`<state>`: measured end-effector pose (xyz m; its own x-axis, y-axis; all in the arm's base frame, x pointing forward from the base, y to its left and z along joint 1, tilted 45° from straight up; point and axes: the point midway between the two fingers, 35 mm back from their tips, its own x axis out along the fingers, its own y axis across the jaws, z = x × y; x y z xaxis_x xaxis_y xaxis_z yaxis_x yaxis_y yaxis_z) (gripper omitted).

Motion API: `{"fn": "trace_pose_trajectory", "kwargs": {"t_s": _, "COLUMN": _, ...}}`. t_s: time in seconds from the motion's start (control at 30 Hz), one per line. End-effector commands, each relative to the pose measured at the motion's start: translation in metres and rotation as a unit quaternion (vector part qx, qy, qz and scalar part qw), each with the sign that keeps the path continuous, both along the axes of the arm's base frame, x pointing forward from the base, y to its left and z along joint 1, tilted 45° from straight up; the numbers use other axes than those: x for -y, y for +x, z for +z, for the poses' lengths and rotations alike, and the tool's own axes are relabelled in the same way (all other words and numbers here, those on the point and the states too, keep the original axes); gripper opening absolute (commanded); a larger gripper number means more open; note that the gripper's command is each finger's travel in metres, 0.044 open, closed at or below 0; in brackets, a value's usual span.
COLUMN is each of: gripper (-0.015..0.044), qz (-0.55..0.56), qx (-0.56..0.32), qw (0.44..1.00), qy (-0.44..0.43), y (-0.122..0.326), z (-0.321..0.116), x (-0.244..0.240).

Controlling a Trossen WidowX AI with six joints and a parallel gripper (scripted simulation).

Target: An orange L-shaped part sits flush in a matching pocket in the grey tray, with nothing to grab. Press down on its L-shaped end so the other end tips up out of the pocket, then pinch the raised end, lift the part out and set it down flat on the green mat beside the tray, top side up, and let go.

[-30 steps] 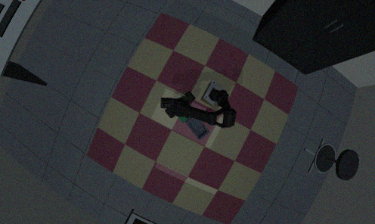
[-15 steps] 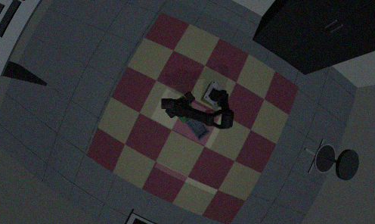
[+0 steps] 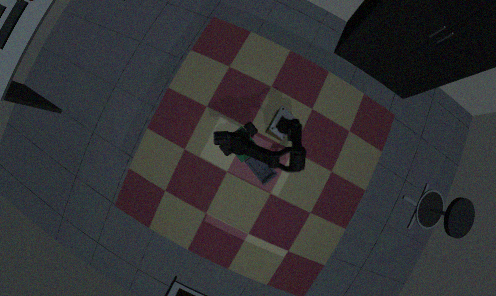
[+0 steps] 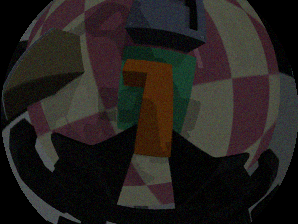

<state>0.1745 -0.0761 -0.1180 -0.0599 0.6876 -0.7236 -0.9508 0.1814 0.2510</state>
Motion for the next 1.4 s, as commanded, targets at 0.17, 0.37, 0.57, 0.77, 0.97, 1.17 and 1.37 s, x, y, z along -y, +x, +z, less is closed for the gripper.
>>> {"fn": "trace_pose_trajectory", "kwargs": {"t_s": 0.17, "gripper": 0.0000, "qz": -0.003, "qx": -0.001, "qw": 1.000, "qy": 0.002, "y": -0.001, "z": -0.003, "x": -0.004}}
{"fn": "trace_pose_trajectory", "kwargs": {"t_s": 0.37, "gripper": 0.0000, "qz": 0.000, "qx": -0.001, "qw": 1.000, "qy": 0.001, "y": -0.001, "z": -0.003, "x": -0.004}}
{"fn": "trace_pose_trajectory", "kwargs": {"t_s": 0.57, "gripper": 0.0157, "qz": 0.000, "qx": -0.001, "qw": 1.000, "qy": 0.001, "y": -0.001, "z": -0.003, "x": -0.004}}
{"fn": "trace_pose_trajectory", "kwargs": {"t_s": 0.77, "gripper": 0.0315, "qz": -0.001, "qx": -0.001, "qw": 1.000, "qy": 0.000, "y": 0.002, "z": 0.007, "x": 0.009}}
{"fn": "trace_pose_trajectory", "kwargs": {"t_s": 0.97, "gripper": 0.0400, "qz": -0.003, "qx": -0.001, "qw": 1.000, "qy": 0.001, "y": 0.004, "z": 0.059, "x": 0.056}}
{"fn": "trace_pose_trajectory", "kwargs": {"t_s": 1.17, "gripper": 0.0400, "qz": -0.003, "qx": -0.001, "qw": 1.000, "qy": 0.001, "y": 0.004, "z": 0.061, "x": 0.058}}
{"fn": "trace_pose_trajectory", "kwargs": {"t_s": 1.37, "gripper": 0.0400, "qz": -0.006, "qx": 0.000, "qw": 1.000, "qy": 0.001, "y": 0.005, "z": 0.056, "x": 0.055}}
